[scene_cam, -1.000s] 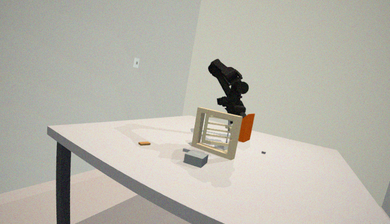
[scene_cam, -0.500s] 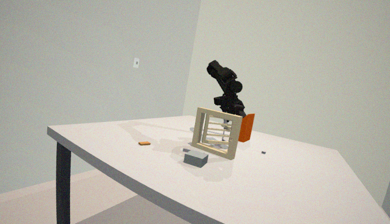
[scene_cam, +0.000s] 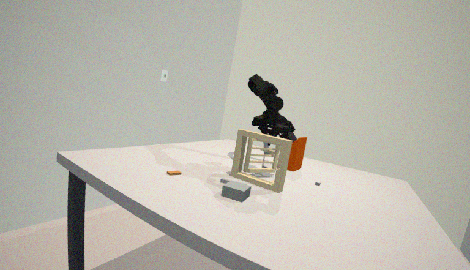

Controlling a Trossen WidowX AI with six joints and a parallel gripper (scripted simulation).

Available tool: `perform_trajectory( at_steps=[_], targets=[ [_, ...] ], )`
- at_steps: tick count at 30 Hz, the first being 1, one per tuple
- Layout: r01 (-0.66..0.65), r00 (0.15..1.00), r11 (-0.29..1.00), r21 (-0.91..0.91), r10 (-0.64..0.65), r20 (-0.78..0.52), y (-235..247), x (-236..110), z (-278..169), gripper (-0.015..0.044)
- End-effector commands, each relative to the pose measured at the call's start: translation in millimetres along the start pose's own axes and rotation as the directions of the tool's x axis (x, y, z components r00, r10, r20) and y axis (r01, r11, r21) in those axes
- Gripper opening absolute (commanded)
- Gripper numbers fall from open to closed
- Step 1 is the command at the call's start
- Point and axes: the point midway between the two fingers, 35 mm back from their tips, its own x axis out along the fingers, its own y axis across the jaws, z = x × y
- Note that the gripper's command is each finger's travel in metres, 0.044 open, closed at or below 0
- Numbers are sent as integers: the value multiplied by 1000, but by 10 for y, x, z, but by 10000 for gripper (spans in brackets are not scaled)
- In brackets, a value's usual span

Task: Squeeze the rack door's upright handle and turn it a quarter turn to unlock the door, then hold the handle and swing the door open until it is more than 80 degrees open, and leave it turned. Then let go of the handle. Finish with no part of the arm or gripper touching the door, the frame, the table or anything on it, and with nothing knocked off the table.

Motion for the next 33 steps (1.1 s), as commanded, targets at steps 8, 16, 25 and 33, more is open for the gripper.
perform_trajectory(
  at_steps=[8,16,25,33],
  targets=[
    [3,1000,987,-163,-2,6,-226,-1,71,8],
    [4,1000,961,-275,-3,6,-380,-2,137,8],
    [5,1000,923,-384,-3,6,-526,-3,223,8],
    [6,1000,890,-455,-4,7,-625,-4,287,8]
  ],
)
